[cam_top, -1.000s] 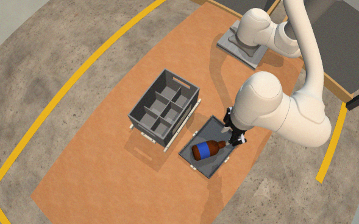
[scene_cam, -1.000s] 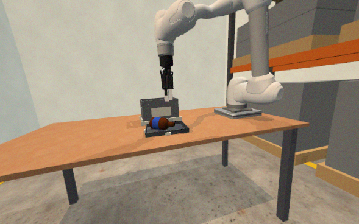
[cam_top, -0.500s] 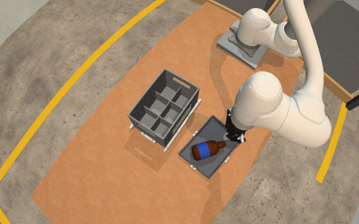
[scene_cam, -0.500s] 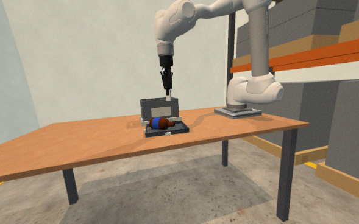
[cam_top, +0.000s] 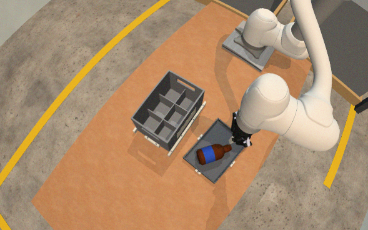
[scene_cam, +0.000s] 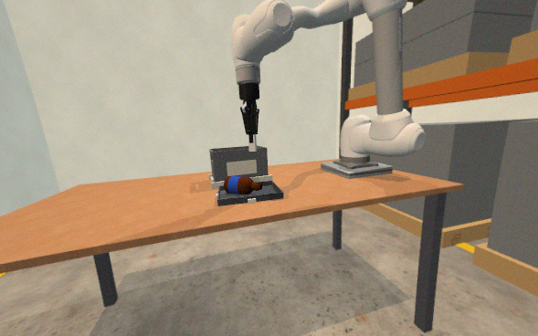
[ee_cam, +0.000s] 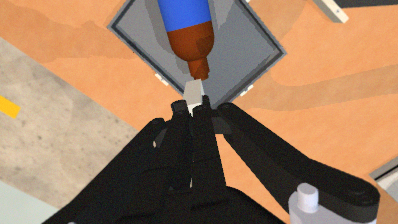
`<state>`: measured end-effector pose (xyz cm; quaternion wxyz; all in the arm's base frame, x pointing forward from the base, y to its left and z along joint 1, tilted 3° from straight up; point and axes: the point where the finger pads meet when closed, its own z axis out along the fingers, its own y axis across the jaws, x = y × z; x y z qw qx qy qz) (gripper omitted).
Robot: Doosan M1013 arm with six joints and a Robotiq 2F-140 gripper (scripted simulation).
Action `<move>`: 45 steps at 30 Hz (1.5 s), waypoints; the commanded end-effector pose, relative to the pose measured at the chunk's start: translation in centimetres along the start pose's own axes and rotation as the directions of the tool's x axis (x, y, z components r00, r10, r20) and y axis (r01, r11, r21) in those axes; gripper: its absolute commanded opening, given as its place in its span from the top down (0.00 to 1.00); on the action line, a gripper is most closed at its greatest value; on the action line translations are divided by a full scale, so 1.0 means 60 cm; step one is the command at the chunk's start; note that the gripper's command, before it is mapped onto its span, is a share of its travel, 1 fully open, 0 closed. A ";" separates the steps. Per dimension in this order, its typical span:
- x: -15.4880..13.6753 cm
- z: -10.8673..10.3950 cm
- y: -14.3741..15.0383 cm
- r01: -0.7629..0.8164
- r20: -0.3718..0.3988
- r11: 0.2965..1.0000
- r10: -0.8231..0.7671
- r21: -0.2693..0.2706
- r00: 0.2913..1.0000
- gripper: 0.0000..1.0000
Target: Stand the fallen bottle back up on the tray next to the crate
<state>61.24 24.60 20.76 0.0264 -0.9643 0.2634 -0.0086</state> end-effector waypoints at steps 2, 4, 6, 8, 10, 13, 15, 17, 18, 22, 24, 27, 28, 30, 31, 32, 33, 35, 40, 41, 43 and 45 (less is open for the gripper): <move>0.000 0.000 0.000 0.000 0.000 1.000 0.000 0.000 1.000 0.90; 0.000 0.000 0.000 0.000 0.000 1.000 0.000 0.000 1.000 0.56; 0.000 0.000 0.000 0.000 0.000 1.000 0.000 0.000 1.000 0.56; 0.000 0.000 0.000 0.000 0.000 1.000 0.000 0.000 1.000 0.56; 0.000 0.000 0.000 0.000 0.000 1.000 0.000 0.000 1.000 0.56; 0.000 0.000 0.000 0.000 0.000 1.000 0.000 0.000 1.000 0.56; 0.000 0.000 0.000 0.000 0.000 1.000 0.000 0.000 1.000 0.56; 0.000 0.000 0.000 0.000 0.000 1.000 0.000 0.000 1.000 0.56; 0.000 0.000 0.000 0.000 0.000 1.000 0.000 0.000 1.000 0.56; 0.000 0.000 0.000 0.000 0.000 1.000 0.000 0.000 1.000 0.56; 0.000 0.000 0.000 0.000 0.000 1.000 0.000 0.000 1.000 0.56; 0.000 0.000 0.000 0.000 0.000 1.000 0.000 0.000 1.000 0.56; 0.000 0.000 0.000 0.000 0.000 1.000 0.000 0.000 1.000 0.56; 0.000 0.000 0.000 0.000 0.000 1.000 0.000 0.000 1.000 0.56; 0.000 0.000 0.000 0.000 0.000 1.000 0.000 0.000 1.000 0.56; 0.000 0.000 0.000 0.000 0.000 1.000 0.000 0.000 1.000 0.56; 0.000 0.000 0.000 0.000 0.000 1.000 0.000 0.000 1.000 0.56; 0.000 0.000 0.000 0.000 0.000 1.000 0.000 0.000 1.000 0.56; 0.000 0.000 0.000 0.000 0.000 1.000 0.000 0.000 1.000 0.56; 0.000 0.000 0.000 0.000 0.000 1.000 0.000 0.000 1.000 0.56; 0.000 0.001 0.000 0.000 0.000 1.000 0.000 0.000 1.000 0.56; 0.000 0.004 0.000 0.000 0.000 1.000 0.000 0.000 1.000 0.56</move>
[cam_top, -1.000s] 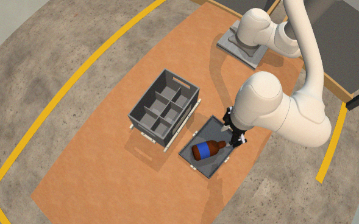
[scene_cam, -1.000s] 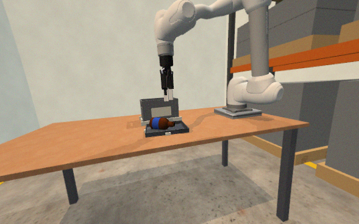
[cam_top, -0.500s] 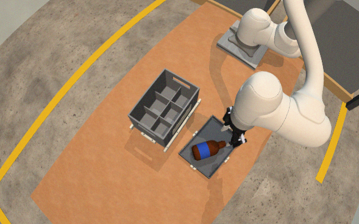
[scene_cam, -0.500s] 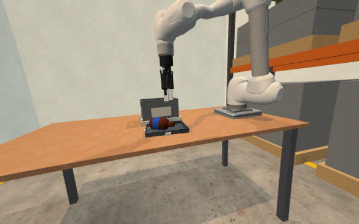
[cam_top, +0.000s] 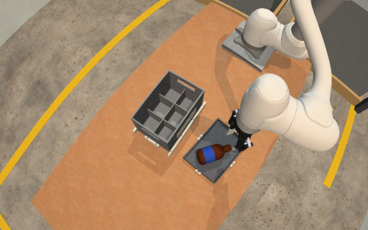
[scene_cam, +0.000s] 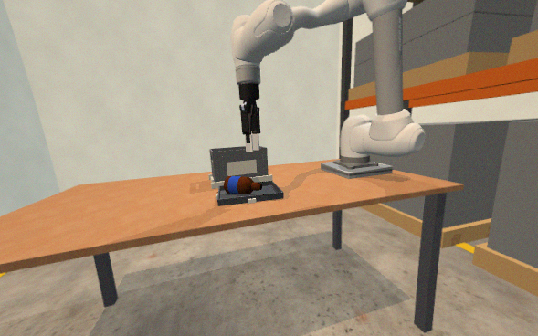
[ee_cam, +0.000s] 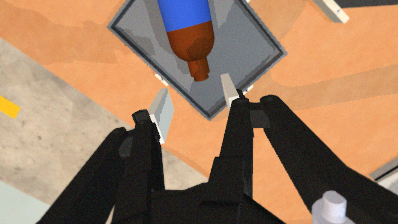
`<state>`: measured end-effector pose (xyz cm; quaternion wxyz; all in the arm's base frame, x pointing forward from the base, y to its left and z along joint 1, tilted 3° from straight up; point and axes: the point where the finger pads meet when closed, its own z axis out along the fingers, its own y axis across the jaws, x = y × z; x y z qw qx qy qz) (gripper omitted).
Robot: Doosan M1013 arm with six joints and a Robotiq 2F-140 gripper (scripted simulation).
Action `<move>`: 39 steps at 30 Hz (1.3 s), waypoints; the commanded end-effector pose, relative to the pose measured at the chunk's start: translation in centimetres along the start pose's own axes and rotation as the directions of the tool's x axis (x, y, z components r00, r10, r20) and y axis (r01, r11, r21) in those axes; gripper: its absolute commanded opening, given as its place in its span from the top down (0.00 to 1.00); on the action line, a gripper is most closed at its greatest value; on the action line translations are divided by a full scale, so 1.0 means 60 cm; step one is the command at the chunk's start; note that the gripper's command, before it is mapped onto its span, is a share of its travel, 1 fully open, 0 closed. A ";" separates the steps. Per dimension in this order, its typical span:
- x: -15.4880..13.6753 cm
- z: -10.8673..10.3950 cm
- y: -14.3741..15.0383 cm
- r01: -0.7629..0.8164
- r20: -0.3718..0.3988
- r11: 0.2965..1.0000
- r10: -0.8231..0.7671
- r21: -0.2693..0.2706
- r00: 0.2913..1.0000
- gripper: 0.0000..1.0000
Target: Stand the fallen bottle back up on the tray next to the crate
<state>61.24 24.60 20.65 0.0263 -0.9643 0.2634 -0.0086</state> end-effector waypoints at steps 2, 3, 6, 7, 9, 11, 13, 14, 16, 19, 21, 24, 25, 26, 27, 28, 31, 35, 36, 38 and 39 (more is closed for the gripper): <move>0.000 0.005 0.000 0.000 0.000 1.000 0.000 0.000 1.000 0.56; 0.000 0.007 0.000 0.000 0.000 1.000 0.000 0.000 1.000 0.56; 0.000 0.015 0.000 0.000 0.000 1.000 0.000 0.000 1.000 0.56; 0.000 0.018 0.000 0.000 0.000 1.000 0.000 0.000 1.000 0.56; 0.000 0.018 0.000 0.000 0.000 1.000 0.000 0.000 1.000 0.56; 0.000 0.026 0.000 0.000 0.000 1.000 0.000 0.000 1.000 0.56; 0.000 0.035 0.000 0.000 0.000 1.000 0.000 0.000 1.000 0.56; 0.000 0.039 0.000 0.000 0.000 1.000 0.000 0.000 1.000 0.56; 0.000 0.049 0.000 0.000 0.000 1.000 0.000 0.000 1.000 0.56; 0.000 0.066 0.000 0.000 0.000 1.000 0.000 0.000 1.000 0.56; 0.000 0.078 0.000 0.000 0.000 1.000 0.000 0.000 1.000 0.56; 0.000 0.096 0.000 0.000 0.000 1.000 0.000 0.000 1.000 0.56; 0.000 0.096 0.000 0.000 0.000 1.000 0.000 0.000 1.000 0.56; 0.000 0.096 0.000 0.000 0.000 1.000 0.000 0.000 1.000 0.56; 0.000 0.103 0.000 0.000 0.000 1.000 0.000 0.000 1.000 0.56; 0.000 0.109 0.000 0.000 0.000 1.000 0.000 0.000 1.000 0.56; 0.000 0.127 0.000 0.000 0.000 1.000 0.000 0.000 1.000 0.56; 0.000 0.148 -0.001 0.000 0.000 1.000 0.000 0.000 1.000 0.56; 0.000 0.153 -0.001 0.000 0.000 1.000 0.000 0.000 1.000 0.56; 0.000 0.162 -0.001 0.000 0.000 1.000 0.000 0.000 1.000 0.56; 0.000 0.166 -0.001 0.000 0.000 1.000 0.000 0.000 1.000 0.56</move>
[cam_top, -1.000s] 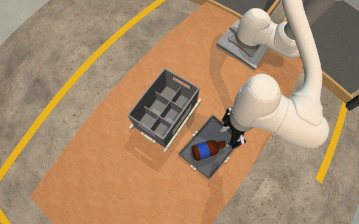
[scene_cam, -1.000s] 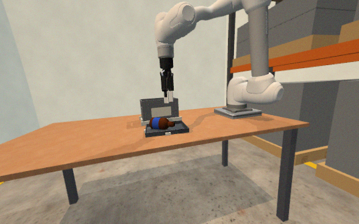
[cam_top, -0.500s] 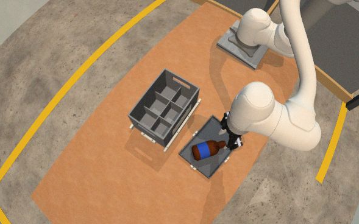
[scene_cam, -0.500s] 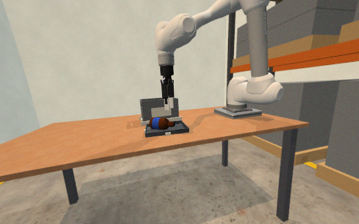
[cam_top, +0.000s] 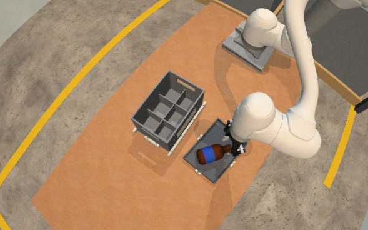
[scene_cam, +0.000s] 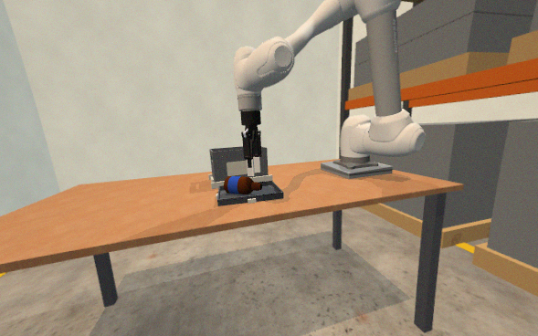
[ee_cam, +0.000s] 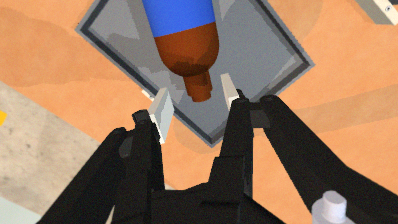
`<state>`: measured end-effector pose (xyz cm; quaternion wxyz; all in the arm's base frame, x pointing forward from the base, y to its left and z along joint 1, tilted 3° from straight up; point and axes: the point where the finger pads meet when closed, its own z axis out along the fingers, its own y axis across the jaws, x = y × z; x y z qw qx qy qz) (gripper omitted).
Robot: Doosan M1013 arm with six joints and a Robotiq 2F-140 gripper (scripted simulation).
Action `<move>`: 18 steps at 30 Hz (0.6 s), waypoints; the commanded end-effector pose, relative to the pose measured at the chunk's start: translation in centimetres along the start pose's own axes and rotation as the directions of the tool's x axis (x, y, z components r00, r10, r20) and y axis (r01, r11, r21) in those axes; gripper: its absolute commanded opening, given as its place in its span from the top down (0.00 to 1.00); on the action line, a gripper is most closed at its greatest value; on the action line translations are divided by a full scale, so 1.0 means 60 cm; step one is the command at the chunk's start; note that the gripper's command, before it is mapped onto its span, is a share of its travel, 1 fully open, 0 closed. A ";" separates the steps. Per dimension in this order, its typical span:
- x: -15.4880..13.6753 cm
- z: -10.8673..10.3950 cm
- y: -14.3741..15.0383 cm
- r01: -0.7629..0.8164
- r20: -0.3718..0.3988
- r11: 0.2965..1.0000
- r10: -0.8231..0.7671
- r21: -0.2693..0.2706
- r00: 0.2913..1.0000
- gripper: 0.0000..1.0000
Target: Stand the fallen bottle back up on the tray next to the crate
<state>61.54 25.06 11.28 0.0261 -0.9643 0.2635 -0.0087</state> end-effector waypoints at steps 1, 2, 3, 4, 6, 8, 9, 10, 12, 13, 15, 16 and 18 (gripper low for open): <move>0.000 0.013 0.000 0.000 0.000 1.000 0.000 0.000 1.000 0.56; 0.000 0.017 0.000 0.000 0.000 1.000 0.000 0.000 1.000 0.56; 0.000 0.017 0.000 0.000 0.000 1.000 0.000 0.000 1.000 0.56; 0.000 0.017 0.000 0.000 0.000 1.000 0.000 0.000 1.000 0.56; 0.000 0.023 0.000 0.000 0.000 1.000 0.000 0.000 1.000 0.56; 0.000 0.027 0.000 0.000 0.000 1.000 0.000 0.000 1.000 0.56; 0.000 0.029 0.000 0.000 0.000 1.000 0.000 0.000 1.000 0.56; 0.000 0.031 0.000 0.000 0.000 1.000 0.000 0.000 1.000 0.56; 0.000 0.033 0.000 0.000 0.000 1.000 0.000 0.000 1.000 0.56; 0.000 0.034 0.000 0.000 0.000 1.000 0.000 0.000 1.000 0.56; 0.000 0.035 0.000 0.000 0.000 1.000 0.000 0.000 1.000 0.56; 0.000 0.036 0.000 0.000 0.000 1.000 0.000 0.000 1.000 0.56; 0.000 0.036 0.000 0.000 0.000 1.000 0.000 0.000 1.000 0.56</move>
